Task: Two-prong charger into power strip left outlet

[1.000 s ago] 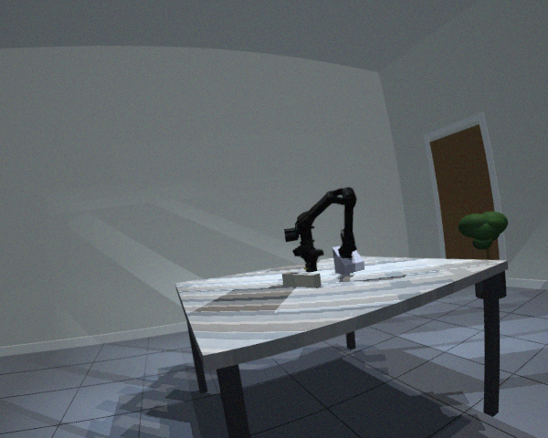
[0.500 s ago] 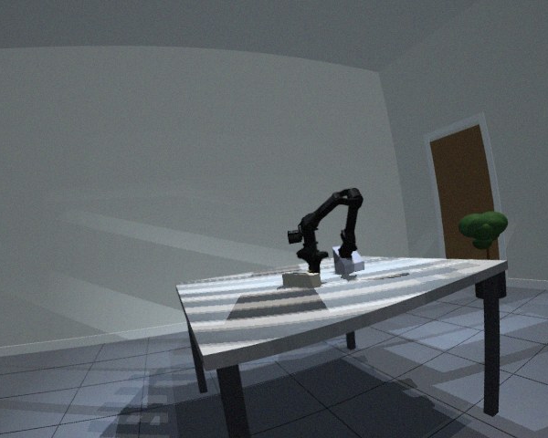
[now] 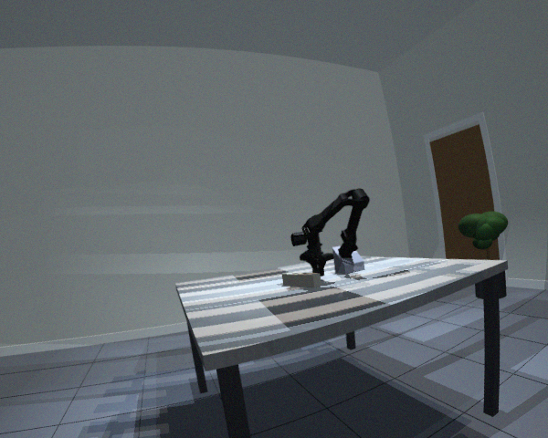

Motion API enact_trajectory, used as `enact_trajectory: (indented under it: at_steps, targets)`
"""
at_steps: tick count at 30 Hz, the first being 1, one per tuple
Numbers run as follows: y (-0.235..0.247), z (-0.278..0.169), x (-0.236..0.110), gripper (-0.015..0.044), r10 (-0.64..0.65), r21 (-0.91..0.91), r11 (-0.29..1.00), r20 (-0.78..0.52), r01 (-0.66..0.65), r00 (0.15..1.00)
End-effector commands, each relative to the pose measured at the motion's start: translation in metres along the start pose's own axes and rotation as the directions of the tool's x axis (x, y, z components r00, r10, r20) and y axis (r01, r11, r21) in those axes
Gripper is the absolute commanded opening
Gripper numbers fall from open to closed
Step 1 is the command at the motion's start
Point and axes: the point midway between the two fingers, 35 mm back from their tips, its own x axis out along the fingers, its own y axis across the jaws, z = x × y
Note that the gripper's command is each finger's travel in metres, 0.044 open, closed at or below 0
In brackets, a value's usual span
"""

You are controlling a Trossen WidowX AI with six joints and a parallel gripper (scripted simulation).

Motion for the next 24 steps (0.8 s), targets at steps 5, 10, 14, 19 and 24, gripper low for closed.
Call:
enact_trajectory:
  at_steps: [5,10,14,19,24]
  targets:
    - [0.016,-0.002,0.006,0.0000,0.010,-0.049,0.999,0.002,-0.010,1.000]
    - [0.020,-0.001,0.007,0.0000,0.012,-0.065,0.998,0.002,-0.012,1.000]
    - [0.021,0.004,0.006,0.0000,0.013,-0.069,0.998,0.002,-0.012,1.000]
    - [0.024,0.010,0.006,0.0000,0.013,-0.074,0.997,0.003,-0.013,1.000]
    - [0.026,0.017,0.006,0.0000,0.014,-0.080,0.997,0.003,-0.014,1.000]
